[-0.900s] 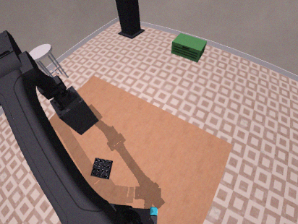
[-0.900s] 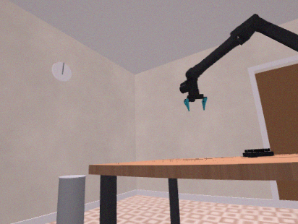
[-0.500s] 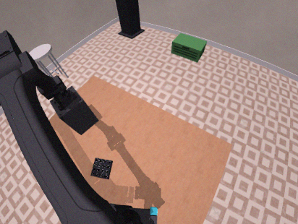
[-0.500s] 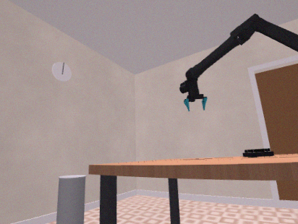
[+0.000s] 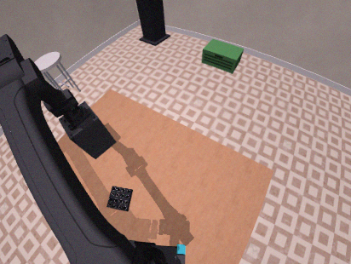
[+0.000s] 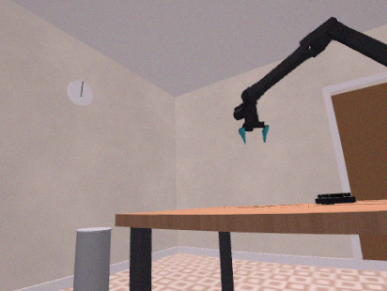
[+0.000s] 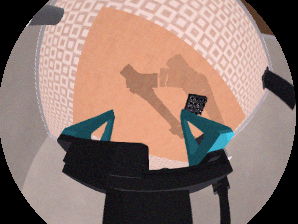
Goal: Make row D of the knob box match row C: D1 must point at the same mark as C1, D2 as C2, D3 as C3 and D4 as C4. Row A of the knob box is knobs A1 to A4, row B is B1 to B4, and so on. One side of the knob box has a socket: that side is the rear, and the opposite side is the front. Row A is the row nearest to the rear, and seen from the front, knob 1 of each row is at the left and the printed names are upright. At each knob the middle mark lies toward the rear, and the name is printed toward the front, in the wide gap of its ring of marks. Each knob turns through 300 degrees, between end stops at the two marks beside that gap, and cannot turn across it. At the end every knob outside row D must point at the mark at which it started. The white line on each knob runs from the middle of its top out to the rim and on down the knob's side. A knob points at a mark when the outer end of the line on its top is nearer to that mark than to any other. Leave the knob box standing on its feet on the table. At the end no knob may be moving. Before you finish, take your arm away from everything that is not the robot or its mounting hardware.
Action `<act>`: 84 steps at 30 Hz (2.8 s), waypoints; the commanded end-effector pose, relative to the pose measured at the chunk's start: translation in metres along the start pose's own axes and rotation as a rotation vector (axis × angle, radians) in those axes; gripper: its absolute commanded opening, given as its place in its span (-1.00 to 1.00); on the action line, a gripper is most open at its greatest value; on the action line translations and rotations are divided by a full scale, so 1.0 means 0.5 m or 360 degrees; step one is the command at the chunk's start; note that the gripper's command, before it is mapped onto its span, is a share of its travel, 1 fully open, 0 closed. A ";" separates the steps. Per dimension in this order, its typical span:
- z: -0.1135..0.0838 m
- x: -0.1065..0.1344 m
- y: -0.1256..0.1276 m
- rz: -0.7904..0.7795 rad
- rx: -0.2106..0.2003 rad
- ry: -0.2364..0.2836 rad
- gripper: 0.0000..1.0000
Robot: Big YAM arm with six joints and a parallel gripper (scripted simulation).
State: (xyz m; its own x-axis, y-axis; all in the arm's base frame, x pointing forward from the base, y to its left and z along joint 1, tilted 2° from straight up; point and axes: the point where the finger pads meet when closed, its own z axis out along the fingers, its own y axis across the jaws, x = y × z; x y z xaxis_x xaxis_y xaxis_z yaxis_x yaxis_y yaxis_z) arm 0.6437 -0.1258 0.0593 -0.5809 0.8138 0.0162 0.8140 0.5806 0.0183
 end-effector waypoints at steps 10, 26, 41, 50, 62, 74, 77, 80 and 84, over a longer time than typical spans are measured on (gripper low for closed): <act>0.134 0.012 -0.117 0.0036 -0.0058 -0.0070 1.00; 0.412 0.239 -0.414 0.0102 -0.0043 -0.0055 1.00; 0.444 0.301 -0.469 0.0103 -0.0062 -0.0081 1.00; 0.467 0.337 -0.494 0.0115 -0.0010 -0.0009 1.00; 0.467 0.337 -0.494 0.0115 -0.0010 -0.0009 1.00; 0.467 0.337 -0.494 0.0115 -0.0010 -0.0009 1.00; 0.467 0.337 -0.494 0.0115 -0.0010 -0.0009 1.00; 0.467 0.337 -0.494 0.0115 -0.0010 -0.0009 1.00; 0.467 0.337 -0.494 0.0115 -0.0010 -0.0009 1.00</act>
State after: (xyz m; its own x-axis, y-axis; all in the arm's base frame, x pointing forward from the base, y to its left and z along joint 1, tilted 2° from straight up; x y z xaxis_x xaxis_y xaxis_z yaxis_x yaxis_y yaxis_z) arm 0.3419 -0.1243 -0.1767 -0.5177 0.8553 0.0185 0.8555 0.5175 0.0166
